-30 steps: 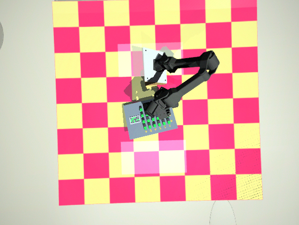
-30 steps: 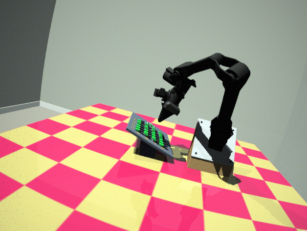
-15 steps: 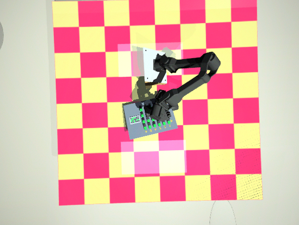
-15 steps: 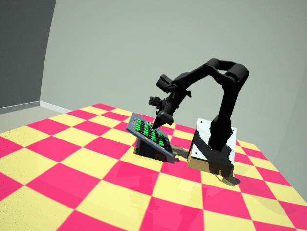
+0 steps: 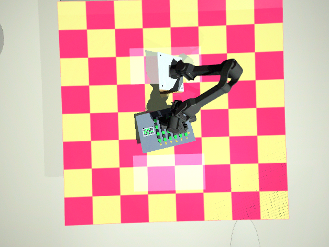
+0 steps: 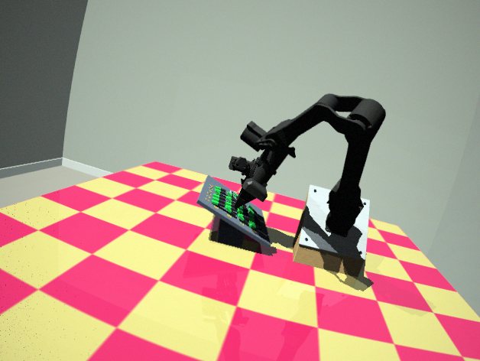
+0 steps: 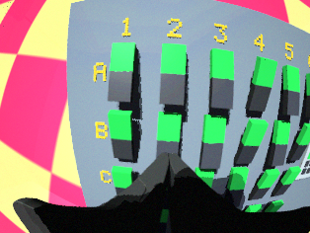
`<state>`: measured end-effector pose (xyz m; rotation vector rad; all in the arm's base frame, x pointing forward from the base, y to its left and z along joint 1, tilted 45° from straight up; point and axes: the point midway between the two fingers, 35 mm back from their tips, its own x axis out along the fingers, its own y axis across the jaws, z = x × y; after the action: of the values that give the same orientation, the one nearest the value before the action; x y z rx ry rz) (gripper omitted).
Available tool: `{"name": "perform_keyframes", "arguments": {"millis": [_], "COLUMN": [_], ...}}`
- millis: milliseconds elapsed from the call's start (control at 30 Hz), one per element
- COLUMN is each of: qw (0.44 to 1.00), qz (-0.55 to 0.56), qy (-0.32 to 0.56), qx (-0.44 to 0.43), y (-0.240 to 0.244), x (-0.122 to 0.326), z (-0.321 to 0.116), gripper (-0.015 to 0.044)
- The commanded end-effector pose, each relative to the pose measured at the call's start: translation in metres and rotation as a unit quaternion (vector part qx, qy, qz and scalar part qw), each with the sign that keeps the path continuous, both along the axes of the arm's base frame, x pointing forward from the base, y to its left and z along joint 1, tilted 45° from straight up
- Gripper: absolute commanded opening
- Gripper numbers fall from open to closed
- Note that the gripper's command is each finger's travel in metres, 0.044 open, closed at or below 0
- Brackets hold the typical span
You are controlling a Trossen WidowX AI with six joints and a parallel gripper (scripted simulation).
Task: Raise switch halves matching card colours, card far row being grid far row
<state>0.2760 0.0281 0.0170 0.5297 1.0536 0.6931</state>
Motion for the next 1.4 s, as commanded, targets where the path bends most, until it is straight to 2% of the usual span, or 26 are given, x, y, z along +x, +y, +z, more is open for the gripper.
{"name": "perform_keyframes", "arguments": {"millis": [0,1367], "qw": [1.0,1.0], "qz": [0.0,0.0], "qy": [0.001,0.001], "qx": [0.002,0.002], "y": [0.0016,0.0042], "x": [0.0,0.001], "z": [-0.0007,-0.0028], "gripper": [0.0,0.0]}}
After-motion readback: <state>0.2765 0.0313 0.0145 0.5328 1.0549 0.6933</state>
